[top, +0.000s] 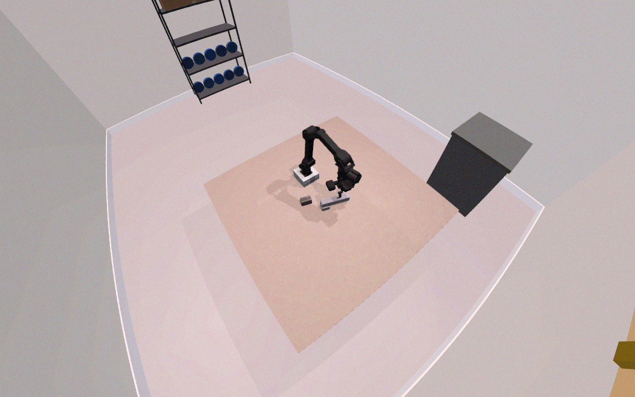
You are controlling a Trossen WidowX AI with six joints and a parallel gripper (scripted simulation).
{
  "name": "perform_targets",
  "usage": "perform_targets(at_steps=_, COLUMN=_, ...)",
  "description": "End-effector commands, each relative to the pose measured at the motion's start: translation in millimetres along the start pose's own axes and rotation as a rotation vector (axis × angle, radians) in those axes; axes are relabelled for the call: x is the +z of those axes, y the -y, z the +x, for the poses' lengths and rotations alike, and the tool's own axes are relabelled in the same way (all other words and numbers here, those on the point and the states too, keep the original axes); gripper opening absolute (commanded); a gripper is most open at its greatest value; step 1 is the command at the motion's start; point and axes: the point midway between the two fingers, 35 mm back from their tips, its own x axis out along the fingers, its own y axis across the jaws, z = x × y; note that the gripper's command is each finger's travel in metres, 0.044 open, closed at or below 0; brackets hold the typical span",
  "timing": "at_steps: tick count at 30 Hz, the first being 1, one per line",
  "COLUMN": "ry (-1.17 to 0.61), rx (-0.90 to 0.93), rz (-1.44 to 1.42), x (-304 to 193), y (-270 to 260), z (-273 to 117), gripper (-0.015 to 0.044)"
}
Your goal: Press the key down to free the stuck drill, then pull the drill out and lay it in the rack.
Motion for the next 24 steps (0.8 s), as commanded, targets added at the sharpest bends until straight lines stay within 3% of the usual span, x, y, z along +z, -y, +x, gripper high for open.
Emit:
perform_targets(at_steps=1, ry=-0.042, rx=-0.002, rz=0.009, x=-3, y=9, z=-2, gripper=0.0000)
perform_targets(at_steps=24, ry=-0.042, rx=-0.002, rz=0.009, x=-3, y=10, z=16, gripper=0.0000)
